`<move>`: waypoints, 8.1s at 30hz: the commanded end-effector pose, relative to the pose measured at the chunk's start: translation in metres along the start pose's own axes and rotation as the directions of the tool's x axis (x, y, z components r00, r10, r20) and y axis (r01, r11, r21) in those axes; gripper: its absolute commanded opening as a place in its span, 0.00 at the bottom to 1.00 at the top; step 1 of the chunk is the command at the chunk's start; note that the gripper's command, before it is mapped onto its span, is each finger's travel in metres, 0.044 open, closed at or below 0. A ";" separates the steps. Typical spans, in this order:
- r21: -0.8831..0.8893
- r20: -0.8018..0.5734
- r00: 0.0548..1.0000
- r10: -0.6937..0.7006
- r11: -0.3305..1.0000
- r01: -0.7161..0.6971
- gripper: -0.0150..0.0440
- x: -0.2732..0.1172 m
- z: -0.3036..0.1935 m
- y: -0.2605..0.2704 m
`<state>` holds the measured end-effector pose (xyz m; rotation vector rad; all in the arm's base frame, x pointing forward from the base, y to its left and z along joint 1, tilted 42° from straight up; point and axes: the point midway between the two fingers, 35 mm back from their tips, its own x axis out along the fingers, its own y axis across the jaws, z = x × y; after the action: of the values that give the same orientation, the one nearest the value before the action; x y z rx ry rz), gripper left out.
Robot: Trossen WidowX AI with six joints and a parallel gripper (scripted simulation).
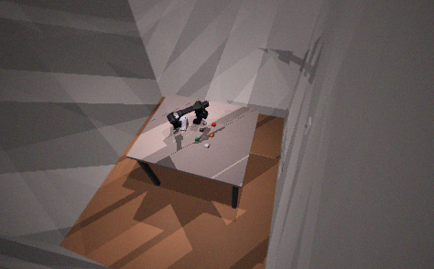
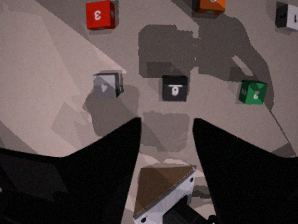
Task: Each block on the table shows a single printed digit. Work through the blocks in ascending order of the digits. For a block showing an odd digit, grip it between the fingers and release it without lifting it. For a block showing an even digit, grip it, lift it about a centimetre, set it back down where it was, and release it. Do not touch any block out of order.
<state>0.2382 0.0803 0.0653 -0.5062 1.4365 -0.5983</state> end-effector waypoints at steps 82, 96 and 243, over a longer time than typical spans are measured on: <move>-0.001 -0.012 1.000 -0.019 1.000 0.019 0.46 0.104 -0.005 -0.008; -0.002 -0.012 1.000 -0.018 1.000 0.018 0.46 0.089 -0.005 -0.007; 0.002 -0.007 1.000 -0.022 1.000 0.022 0.46 0.104 0.115 -0.073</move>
<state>0.3508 -0.0453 0.0433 -0.5130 1.4393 -0.6190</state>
